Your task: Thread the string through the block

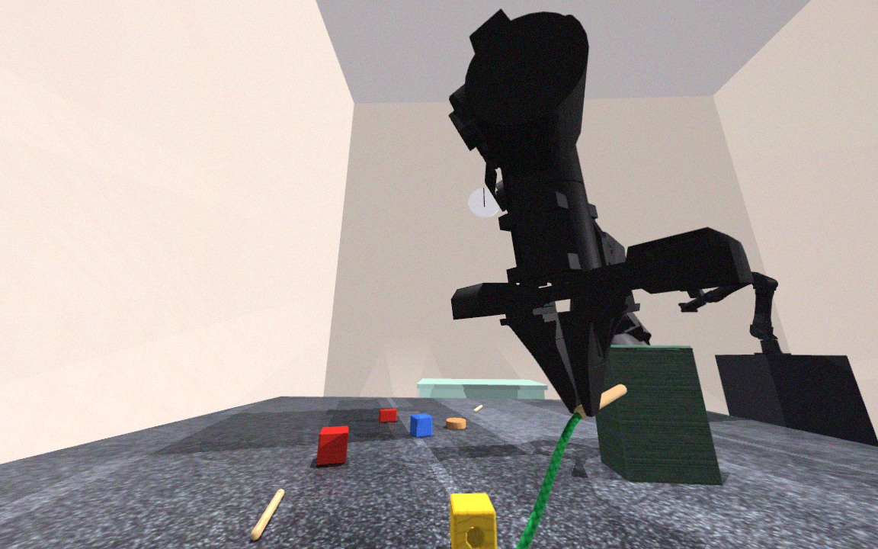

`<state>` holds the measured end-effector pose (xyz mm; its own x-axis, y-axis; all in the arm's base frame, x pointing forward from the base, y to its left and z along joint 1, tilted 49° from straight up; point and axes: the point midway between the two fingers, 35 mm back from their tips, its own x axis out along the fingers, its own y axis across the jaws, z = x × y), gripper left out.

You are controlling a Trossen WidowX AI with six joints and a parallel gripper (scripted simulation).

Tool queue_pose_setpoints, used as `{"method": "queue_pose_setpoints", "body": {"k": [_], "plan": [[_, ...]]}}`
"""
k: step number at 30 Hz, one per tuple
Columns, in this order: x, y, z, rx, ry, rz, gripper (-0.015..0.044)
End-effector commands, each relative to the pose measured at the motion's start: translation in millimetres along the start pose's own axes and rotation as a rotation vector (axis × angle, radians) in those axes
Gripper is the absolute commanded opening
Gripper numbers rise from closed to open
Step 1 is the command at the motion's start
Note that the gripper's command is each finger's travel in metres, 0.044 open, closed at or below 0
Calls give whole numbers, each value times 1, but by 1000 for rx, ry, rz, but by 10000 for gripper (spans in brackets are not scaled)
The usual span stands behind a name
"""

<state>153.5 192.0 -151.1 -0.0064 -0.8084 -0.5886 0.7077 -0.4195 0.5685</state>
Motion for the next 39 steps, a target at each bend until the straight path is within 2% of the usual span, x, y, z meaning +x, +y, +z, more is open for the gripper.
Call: {"method": "queue_pose_setpoints", "body": {"k": [1,39], "plan": [[-5,1,-3,6,-21,-5,0],[-41,27,-12,62,-138,-22,0]]}}
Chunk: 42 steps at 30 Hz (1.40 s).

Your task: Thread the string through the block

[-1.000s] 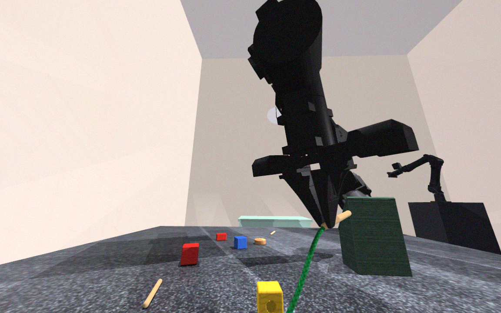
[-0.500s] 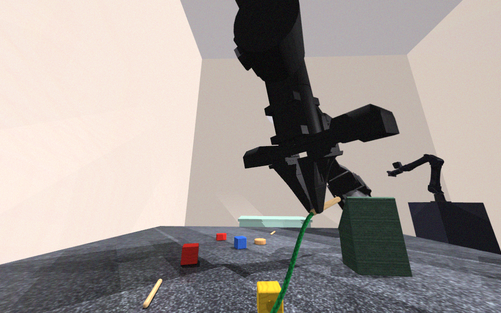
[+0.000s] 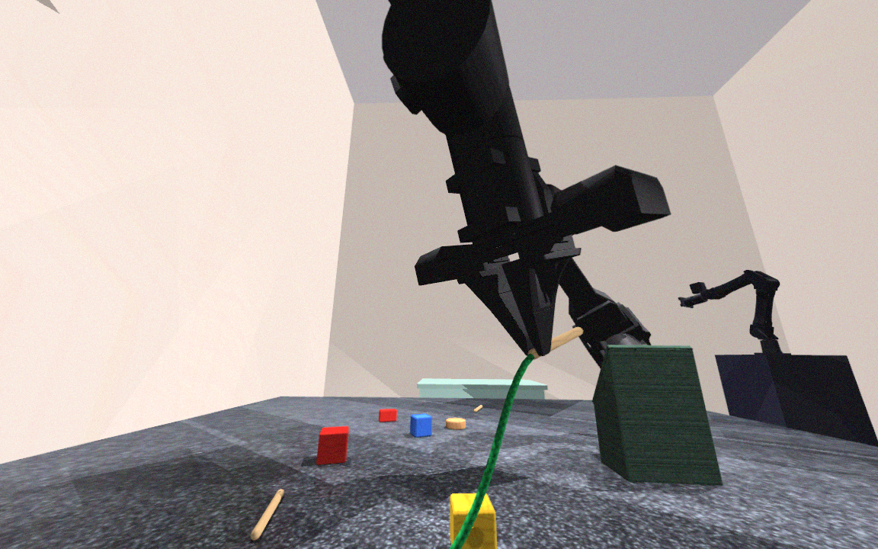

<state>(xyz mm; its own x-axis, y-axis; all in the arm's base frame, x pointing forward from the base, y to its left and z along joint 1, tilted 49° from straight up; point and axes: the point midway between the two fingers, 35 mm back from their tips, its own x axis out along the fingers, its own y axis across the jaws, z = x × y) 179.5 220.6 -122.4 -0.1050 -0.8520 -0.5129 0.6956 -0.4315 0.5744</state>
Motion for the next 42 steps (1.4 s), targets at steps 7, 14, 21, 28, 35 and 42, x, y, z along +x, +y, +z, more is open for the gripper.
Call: {"method": "queue_pose_setpoints", "body": {"k": [7,14,21,28,35,42], "plan": [[0,18,7,203,-7,-65,0],[3,31,14,363,-13,-112,0],[6,43,20,507,-23,-154,0],[6,43,20,514,-23,-156,0],[6,57,23,656,-18,-199,0],[7,71,27,815,-16,-247,0]]}}
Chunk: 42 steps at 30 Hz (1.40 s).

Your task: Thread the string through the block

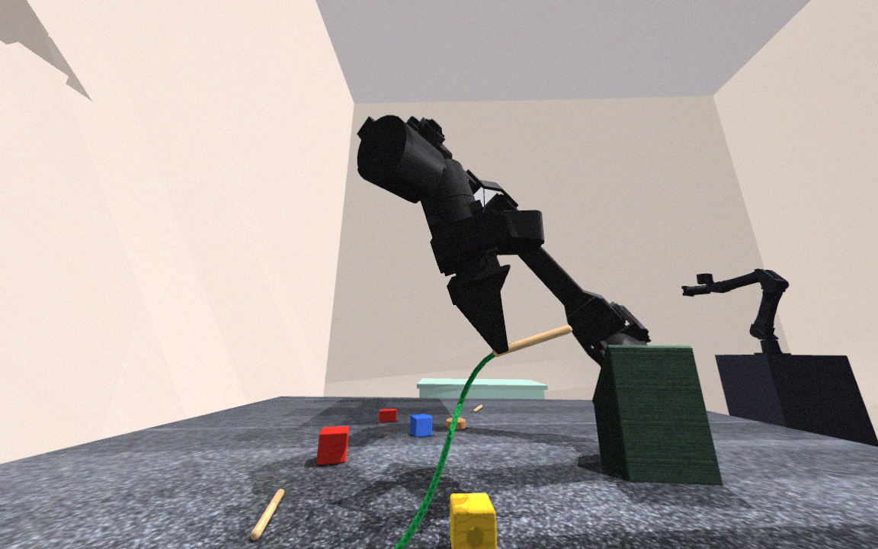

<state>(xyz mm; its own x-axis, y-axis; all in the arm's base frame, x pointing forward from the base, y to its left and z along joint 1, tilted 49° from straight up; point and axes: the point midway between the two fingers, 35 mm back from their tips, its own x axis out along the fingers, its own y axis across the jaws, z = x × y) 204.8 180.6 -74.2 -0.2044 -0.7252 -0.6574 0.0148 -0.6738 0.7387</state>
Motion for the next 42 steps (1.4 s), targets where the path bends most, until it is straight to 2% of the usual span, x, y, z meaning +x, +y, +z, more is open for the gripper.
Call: {"method": "queue_pose_setpoints", "body": {"k": [1,9,18,42], "plan": [[-2,10,-4,111,3,-35,0],[-3,25,-11,289,-2,-90,0],[-3,28,-12,318,-2,-99,0],[-11,65,-38,819,0,-258,0]]}}
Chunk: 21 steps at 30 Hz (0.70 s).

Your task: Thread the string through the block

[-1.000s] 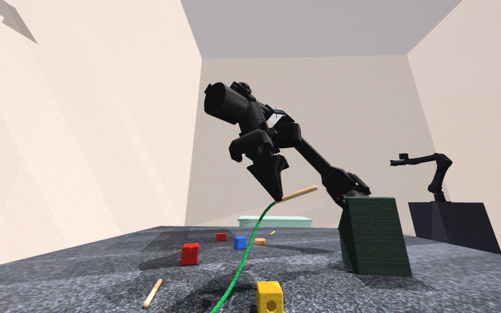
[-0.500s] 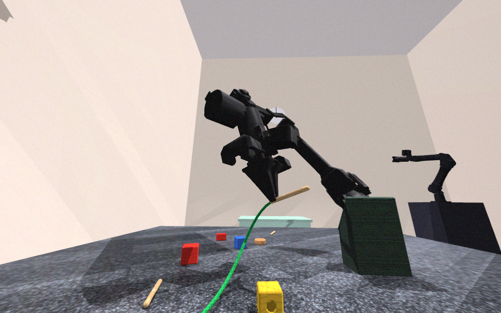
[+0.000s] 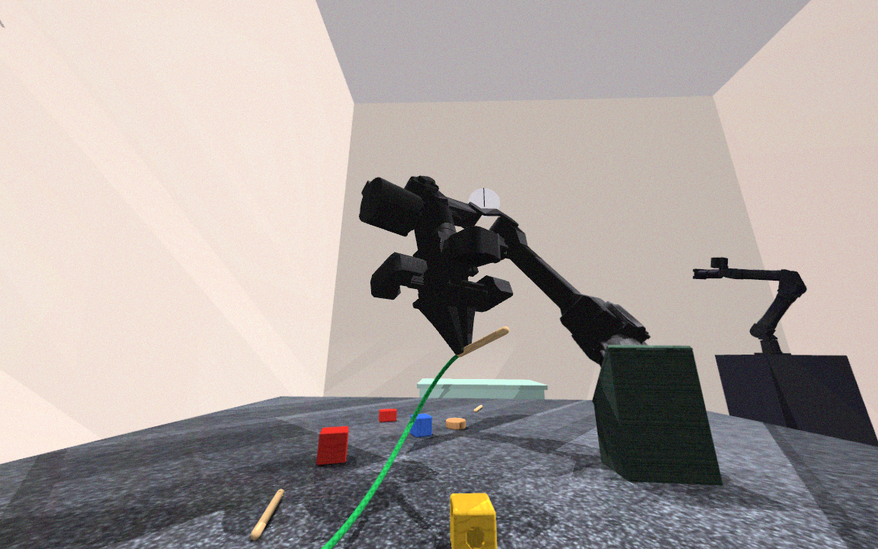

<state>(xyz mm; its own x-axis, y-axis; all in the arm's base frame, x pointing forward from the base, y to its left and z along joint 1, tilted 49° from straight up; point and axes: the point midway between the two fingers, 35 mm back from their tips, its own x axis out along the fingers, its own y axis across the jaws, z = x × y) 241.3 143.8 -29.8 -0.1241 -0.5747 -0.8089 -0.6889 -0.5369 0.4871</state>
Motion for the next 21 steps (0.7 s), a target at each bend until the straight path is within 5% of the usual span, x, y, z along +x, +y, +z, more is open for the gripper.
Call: {"method": "queue_pose_setpoints", "body": {"k": [1,21], "plan": [[-2,2,-7,79,2,-26,0],[-10,0,-30,356,9,-117,0]]}}
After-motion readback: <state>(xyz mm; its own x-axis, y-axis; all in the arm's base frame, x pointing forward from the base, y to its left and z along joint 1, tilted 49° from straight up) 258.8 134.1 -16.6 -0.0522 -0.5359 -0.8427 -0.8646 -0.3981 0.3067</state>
